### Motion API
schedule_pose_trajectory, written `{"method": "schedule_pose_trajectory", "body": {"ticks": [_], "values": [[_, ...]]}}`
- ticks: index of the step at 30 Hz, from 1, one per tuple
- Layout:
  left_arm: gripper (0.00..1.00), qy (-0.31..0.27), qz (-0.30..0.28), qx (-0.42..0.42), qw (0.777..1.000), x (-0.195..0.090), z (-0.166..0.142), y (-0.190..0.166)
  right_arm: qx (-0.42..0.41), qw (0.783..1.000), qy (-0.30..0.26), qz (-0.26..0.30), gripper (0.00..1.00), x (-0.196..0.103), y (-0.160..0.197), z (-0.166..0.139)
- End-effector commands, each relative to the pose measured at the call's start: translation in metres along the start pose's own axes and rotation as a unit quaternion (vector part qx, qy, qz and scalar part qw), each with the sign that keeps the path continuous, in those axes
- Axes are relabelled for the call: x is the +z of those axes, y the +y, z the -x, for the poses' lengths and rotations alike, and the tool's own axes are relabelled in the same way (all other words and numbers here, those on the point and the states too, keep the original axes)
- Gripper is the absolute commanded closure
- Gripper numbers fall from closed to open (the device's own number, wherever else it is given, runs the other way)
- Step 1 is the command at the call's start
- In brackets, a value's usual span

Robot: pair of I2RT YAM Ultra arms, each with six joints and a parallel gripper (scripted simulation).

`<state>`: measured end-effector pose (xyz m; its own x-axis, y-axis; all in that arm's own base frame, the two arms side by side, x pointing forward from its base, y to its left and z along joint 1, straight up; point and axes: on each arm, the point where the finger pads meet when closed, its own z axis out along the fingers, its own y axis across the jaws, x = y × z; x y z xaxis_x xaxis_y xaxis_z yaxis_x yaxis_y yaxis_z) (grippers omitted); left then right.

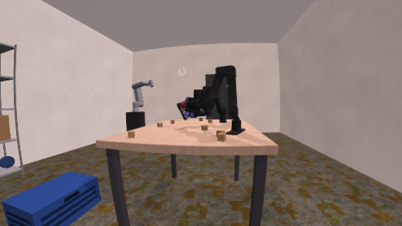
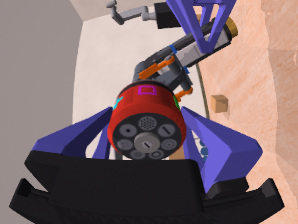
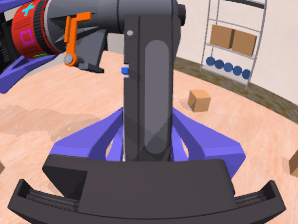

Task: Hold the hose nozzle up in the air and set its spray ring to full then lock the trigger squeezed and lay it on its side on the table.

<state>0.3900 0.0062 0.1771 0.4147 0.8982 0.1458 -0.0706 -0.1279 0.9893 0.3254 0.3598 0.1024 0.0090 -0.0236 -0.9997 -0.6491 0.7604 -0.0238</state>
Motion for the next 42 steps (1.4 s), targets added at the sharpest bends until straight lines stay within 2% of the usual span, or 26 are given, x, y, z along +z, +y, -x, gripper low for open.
{"method": "schedule_pose_trajectory", "body": {"ticks": [1, 2, 5, 6, 7, 12, 13, 14, 23, 24, 31, 32, 34, 37, 42], "values": [[1.0, 0.004, 0.01, 0.143, 0.99, 0.002, 0.0, 0.018, 0.026, 0.996, -0.083, 0.007, 0.65, 0.005, 0.005, 0.053], [1.0, 0.007, 0.011, 0.164, 0.986, 0.001, -0.002, 0.017, 0.026, 0.996, -0.083, 0.007, 0.65, 0.005, 0.005, 0.053], [1.0, 0.002, 0.004, 0.156, 0.988, -0.001, 0.005, 0.01, 0.026, 0.996, -0.083, 0.007, 0.65, 0.005, 0.005, 0.053], [1.0, 0.006, 0.01, 0.196, 0.98, 0.002, 0.001, 0.016, 0.026, 0.996, -0.083, 0.007, 0.65, 0.005, 0.005, 0.053], [0.08, 0.006, 0.011, 0.197, 0.98, 0.003, -0.001, 0.017, 0.026, 0.996, -0.083, 0.007, 0.65, 0.005, 0.005, 0.053], [0.08, 0.013, 0.007, 0.197, 0.98, 0.001, -0.006, 0.015, 0.026, 0.996, -0.083, 0.007, 0.65, 0.005, 0.005, 0.053], [0.08, 0.012, 0.003, 0.191, 0.981, 0.0, -0.004, 0.011, 0.024, 0.997, -0.069, 0.002, 0.65, 0.004, 0.002, 0.041], [0.08, 0.013, 0.009, 0.198, 0.98, 0.001, -0.006, 0.017, 0.027, 0.996, -0.083, 0.004, 0.65, 0.005, 0.003, 0.053], [0.08, 0.013, 0.009, 0.193, 0.981, 0.001, -0.006, 0.017, 0.027, 0.996, -0.083, 0.004, 0.65, 0.005, 0.003, 0.053], [0.08, 0.003, -0.003, 0.176, 0.984, -0.012, 0.001, 0.004, 0.027, 0.996, -0.083, 0.004, 0.65, 0.005, 0.003, 0.053], [0.08, 0.004, 0.009, 0.187, 0.982, -0.02, 0.001, 0.011, 0.027, 0.996, -0.083, 0.003, 0.65, 0.005, 0.003, 0.053], [0.08, 0.01, 0.001, 0.181, 0.983, -0.016, -0.004, 0.009, 0.027, 0.996, -0.083, 0.003, 0.65, 0.005, 0.003, 0.053], [0.08, 0.014, 0.021, 0.202, 0.979, -0.012, -0.009, 0.024, 0.027, 0.996, -0.083, 0.003, 0.65, 0.005, 0.003, 0.053], [0.08, 0.009, 0.016, 0.195, 0.981, -0.011, -0.006, 0.021, 0.027, 0.996, -0.083, 0.003, 0.65, 0.005, 0.003, 0.053], [0.08, 0.009, 0.015, 0.069, 0.997, -0.01, -0.008, 0.019, 0.027, 0.996, -0.083, 0.003, 0.65, 0.005, 0.003, 0.053]]}}
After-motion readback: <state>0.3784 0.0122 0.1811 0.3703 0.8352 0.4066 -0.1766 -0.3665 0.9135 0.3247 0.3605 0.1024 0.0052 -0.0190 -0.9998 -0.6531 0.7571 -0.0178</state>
